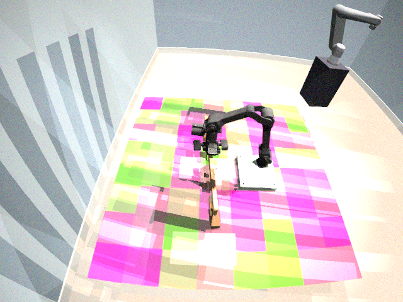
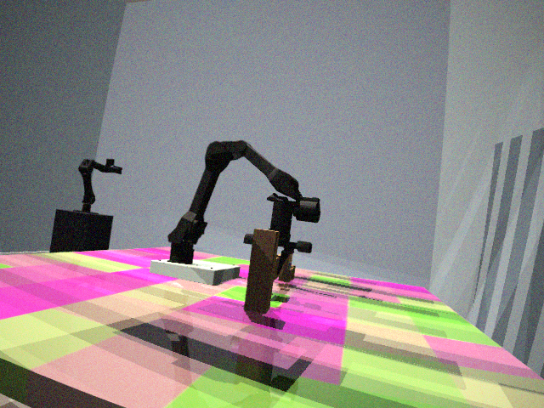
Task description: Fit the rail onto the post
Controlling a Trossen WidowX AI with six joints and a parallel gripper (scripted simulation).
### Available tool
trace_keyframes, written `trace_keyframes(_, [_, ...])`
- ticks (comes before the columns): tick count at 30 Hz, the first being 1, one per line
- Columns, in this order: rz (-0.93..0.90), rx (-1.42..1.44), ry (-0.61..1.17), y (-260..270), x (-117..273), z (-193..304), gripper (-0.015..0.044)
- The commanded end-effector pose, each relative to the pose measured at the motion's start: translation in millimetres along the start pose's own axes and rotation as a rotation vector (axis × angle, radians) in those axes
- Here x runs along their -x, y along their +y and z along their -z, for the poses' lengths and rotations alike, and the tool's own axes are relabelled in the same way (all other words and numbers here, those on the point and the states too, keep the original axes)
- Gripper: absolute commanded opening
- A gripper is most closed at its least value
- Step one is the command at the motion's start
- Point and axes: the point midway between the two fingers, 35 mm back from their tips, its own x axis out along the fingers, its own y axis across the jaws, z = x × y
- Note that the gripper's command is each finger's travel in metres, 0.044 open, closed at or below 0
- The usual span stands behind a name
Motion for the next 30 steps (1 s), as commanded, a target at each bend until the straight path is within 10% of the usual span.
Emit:
trace_keyframes(1, [0.006, -0.003, -0.003, -0.6, 1.0, 0.0, 0.0000])
trace_keyframes(30, [0.006, -0.003, -0.003, 0.8, -1.7, 8.8, 0.0000])
